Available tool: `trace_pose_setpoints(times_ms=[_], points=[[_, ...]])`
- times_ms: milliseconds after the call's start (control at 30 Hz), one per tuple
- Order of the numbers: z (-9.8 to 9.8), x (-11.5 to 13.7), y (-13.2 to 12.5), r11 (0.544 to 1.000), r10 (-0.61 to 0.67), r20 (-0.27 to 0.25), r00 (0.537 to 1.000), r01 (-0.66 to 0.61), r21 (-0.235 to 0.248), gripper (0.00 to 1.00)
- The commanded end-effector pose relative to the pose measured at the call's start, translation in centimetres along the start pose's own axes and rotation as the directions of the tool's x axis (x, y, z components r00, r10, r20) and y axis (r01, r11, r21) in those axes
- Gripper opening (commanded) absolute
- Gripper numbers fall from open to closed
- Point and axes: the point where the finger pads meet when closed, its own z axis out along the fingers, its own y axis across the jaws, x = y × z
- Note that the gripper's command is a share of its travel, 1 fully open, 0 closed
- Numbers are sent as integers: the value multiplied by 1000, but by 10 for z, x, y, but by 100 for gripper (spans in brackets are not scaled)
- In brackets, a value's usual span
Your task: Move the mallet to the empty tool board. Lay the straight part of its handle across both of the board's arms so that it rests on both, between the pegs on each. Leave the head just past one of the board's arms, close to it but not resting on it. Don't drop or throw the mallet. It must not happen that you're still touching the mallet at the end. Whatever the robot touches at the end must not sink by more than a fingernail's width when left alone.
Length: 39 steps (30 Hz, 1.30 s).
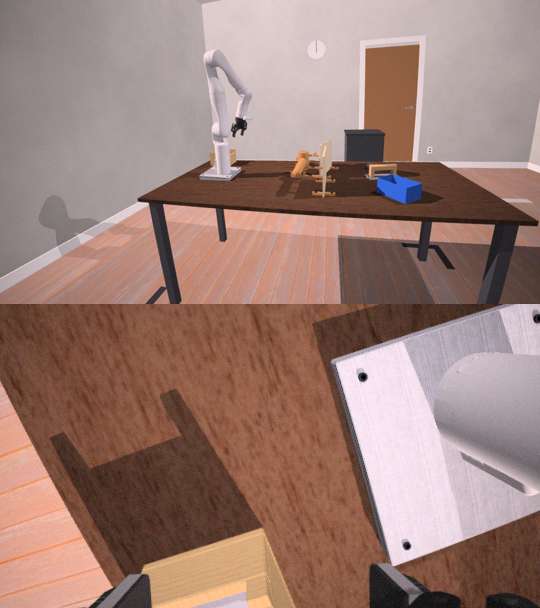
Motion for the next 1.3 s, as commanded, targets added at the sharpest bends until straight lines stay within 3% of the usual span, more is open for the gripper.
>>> trace_pose_setpoints(times_ms=[0,733,867,1033,1100,1167,1267], points=[[0,0,0,1000,0,0,1000,0,1,100],[-2,7,1,1000,15,-4,1000,-15,4,100],[-8,27,5,998,64,-14,998,-63,12,100],[-20,73,16,985,173,-34,984,-172,32,100],[-20,73,16,985,173,-34,984,-172,32,100],[-28,99,23,971,236,-45,971,-234,44,100],[-33,116,27,960,276,-51,960,-274,53,100]])
